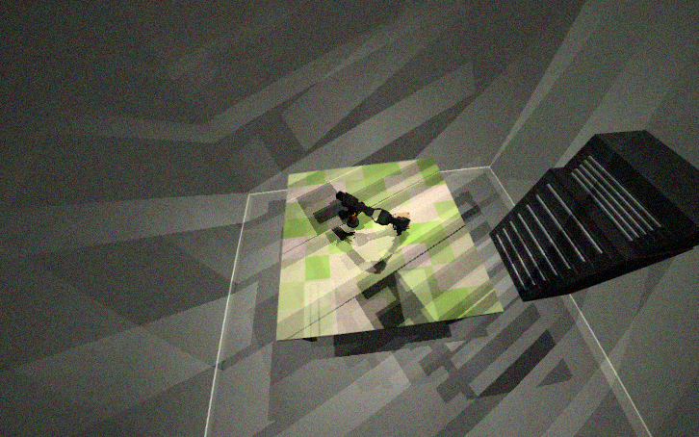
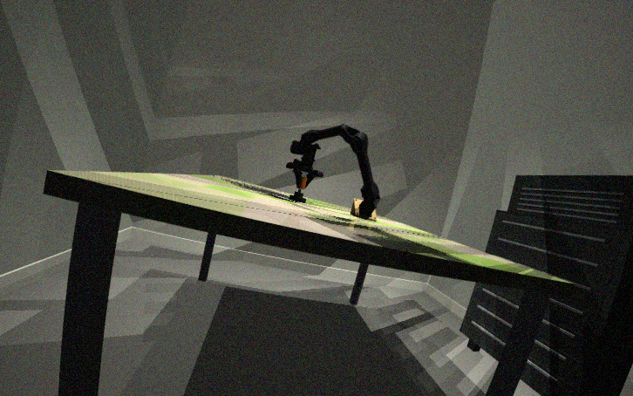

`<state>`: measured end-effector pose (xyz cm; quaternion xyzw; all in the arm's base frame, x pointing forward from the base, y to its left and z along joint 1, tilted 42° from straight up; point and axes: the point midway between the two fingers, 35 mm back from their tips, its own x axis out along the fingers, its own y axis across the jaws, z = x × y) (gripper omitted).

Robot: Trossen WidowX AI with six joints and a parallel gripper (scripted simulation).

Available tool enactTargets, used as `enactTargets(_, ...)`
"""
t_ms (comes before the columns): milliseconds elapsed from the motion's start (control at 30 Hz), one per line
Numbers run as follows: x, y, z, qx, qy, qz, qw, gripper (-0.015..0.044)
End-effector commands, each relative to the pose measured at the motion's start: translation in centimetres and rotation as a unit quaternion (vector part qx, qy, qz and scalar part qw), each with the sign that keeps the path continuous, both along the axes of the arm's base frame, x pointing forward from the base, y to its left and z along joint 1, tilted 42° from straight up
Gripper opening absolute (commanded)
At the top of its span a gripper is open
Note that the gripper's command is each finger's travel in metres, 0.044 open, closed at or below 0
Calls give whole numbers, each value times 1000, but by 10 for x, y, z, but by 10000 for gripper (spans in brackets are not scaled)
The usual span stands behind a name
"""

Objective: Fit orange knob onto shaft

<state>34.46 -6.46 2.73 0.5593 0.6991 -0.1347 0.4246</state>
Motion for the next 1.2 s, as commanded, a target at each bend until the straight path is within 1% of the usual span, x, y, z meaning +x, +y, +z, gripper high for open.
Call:
enactTargets(0, 1, -4, 2, -2, -41, 44, 998, 0)
enactTargets(67, 3, -4, 1, -2, -55, 59, 997, 0)
enactTargets(1167, 1, -1, 0, -2, -55, 59, 997, 0)
